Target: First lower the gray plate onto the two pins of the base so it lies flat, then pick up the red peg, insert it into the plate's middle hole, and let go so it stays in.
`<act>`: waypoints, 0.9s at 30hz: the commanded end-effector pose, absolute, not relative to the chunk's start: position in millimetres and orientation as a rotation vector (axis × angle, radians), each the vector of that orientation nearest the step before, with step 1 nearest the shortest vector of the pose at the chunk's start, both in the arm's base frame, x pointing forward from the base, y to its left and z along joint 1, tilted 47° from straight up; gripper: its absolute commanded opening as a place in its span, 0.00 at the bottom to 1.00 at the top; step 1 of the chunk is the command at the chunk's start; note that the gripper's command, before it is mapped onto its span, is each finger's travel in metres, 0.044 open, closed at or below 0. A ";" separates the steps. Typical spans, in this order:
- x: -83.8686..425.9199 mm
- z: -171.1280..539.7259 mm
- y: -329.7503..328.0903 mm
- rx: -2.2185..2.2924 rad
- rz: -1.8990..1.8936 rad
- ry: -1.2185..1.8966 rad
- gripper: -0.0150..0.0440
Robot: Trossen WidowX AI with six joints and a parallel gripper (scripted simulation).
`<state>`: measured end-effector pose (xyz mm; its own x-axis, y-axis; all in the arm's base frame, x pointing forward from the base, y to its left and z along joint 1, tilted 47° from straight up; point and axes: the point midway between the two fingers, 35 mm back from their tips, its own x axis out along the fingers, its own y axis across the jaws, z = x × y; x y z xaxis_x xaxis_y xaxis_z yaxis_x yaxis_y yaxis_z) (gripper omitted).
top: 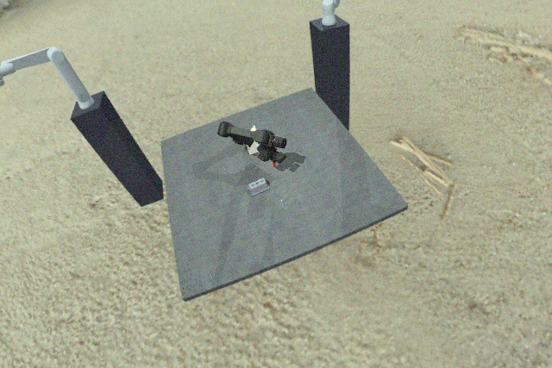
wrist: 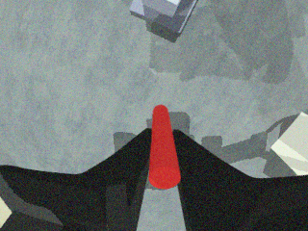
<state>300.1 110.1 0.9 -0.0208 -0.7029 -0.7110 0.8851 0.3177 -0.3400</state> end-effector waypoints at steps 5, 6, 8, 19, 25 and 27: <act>315.7 18.7 94.7 0.242 -1.279 0.947 0.25; 317.3 20.6 92.8 0.242 -1.279 0.947 0.25; 320.3 24.4 89.1 0.243 -1.279 0.946 0.25; 335.4 45.7 67.1 0.242 -1.281 0.942 0.25; 342.4 57.5 54.3 0.240 -1.284 0.938 0.25; 344.6 61.5 49.9 0.239 -1.285 0.937 0.25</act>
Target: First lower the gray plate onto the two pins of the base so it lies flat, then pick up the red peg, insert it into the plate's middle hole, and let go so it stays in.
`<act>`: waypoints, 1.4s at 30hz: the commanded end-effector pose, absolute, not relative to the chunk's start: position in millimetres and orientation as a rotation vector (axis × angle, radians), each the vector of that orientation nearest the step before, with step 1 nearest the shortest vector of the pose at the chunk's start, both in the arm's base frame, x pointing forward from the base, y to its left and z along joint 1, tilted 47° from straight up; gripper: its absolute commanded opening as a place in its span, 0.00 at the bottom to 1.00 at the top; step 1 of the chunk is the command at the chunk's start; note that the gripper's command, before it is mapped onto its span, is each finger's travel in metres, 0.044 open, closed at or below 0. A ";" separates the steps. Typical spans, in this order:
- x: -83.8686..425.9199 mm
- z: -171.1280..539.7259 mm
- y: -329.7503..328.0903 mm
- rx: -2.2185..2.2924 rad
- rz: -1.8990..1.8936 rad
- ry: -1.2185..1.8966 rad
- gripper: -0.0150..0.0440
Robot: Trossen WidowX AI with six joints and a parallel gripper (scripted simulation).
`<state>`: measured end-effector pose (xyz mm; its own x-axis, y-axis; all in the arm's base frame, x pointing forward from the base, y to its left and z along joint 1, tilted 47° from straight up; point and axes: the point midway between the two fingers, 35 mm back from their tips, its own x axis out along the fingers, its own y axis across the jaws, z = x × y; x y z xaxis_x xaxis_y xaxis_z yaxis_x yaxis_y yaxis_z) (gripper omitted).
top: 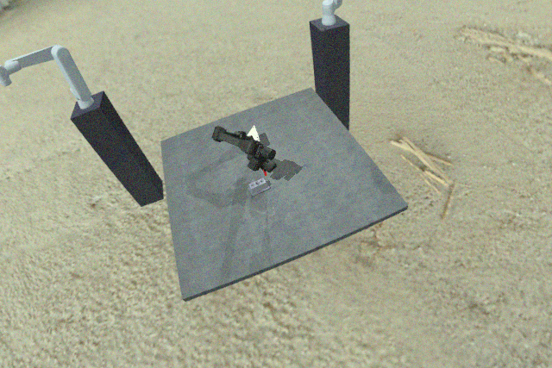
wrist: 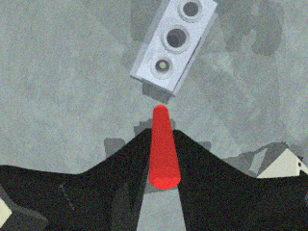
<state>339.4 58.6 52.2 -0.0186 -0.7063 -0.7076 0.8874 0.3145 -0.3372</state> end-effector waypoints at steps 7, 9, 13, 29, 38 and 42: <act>351.5 75.5 34.2 0.236 -1.291 0.932 0.25; 353.2 79.5 29.6 0.234 -1.292 0.930 0.25; 356.4 87.5 20.4 0.232 -1.296 0.927 0.25; 362.1 95.3 10.8 0.229 -1.301 0.923 0.25; 361.5 94.9 11.4 0.229 -1.301 0.923 0.25; 361.5 94.9 11.4 0.229 -1.301 0.923 0.25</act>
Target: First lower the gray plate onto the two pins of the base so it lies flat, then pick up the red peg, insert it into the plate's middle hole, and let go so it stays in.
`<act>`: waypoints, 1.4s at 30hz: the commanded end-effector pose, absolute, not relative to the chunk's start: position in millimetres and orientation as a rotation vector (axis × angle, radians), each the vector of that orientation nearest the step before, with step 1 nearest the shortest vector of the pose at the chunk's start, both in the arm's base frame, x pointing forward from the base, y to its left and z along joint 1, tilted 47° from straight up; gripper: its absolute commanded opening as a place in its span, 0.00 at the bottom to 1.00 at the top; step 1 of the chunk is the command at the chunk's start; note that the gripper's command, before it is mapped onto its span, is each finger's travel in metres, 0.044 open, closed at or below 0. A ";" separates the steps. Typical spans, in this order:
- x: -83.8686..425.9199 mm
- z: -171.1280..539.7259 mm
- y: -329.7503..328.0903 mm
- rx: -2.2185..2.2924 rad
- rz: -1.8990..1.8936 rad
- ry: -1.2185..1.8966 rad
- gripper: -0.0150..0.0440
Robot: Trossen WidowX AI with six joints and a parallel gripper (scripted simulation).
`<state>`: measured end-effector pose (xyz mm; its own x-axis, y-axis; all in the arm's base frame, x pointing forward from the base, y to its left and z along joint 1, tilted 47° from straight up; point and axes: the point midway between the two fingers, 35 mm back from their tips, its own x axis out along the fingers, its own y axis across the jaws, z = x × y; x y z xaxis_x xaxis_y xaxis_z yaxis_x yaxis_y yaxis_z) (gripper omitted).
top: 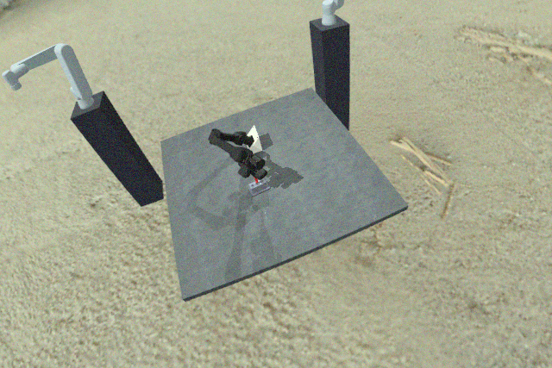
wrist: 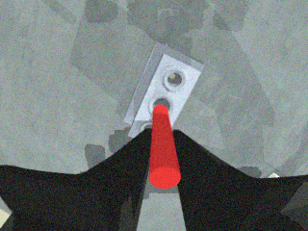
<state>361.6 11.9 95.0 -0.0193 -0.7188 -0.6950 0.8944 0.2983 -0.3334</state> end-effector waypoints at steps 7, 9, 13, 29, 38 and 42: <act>361.6 95.0 11.9 0.238 -1.302 0.922 0.25; 361.6 95.0 11.9 0.238 -1.302 0.922 0.25; 361.6 93.4 10.0 0.237 -1.302 0.922 0.25; 361.3 83.8 -0.4 0.233 -1.301 0.922 0.25; 361.5 84.5 1.1 0.237 -1.301 0.921 0.25; 361.5 84.5 1.1 0.237 -1.301 0.921 0.25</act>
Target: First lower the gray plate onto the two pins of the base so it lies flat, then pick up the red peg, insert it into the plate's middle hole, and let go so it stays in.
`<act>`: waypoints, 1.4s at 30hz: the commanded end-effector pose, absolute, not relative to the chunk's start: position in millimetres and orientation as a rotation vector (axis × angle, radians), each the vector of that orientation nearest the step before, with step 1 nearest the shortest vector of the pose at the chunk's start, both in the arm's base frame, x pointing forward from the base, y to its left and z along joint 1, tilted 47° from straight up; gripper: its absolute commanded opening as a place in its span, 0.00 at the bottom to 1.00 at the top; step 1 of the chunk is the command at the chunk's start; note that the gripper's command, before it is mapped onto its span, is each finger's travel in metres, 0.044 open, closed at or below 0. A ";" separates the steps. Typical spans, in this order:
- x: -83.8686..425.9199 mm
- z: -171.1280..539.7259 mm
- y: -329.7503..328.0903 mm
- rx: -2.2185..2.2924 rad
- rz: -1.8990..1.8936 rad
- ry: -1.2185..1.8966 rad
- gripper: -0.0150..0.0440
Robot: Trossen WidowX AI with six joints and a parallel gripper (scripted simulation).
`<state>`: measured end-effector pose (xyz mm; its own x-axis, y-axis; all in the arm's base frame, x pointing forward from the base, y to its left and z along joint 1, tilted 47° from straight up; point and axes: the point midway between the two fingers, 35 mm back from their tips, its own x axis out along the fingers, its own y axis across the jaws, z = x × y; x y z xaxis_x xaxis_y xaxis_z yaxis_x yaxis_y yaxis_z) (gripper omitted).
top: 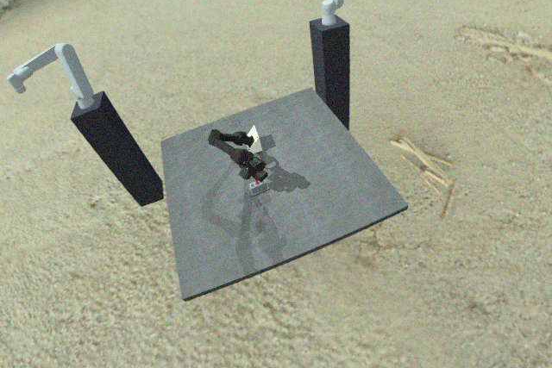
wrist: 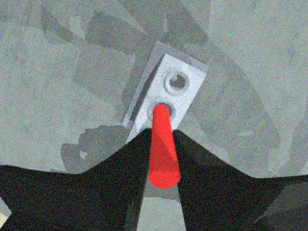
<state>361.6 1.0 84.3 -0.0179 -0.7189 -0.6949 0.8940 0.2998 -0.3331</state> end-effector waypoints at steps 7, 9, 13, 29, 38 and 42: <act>360.1 83.8 -0.7 0.237 -1.301 0.921 0.25; 359.7 83.9 -1.0 0.237 -1.301 0.921 0.25; 359.6 83.6 -1.2 0.237 -1.301 0.921 0.25; 360.3 83.2 -1.1 0.242 -1.303 0.919 0.25; 360.3 83.2 -1.1 0.242 -1.303 0.919 0.51; 360.3 83.2 -1.1 0.242 -1.303 0.919 0.51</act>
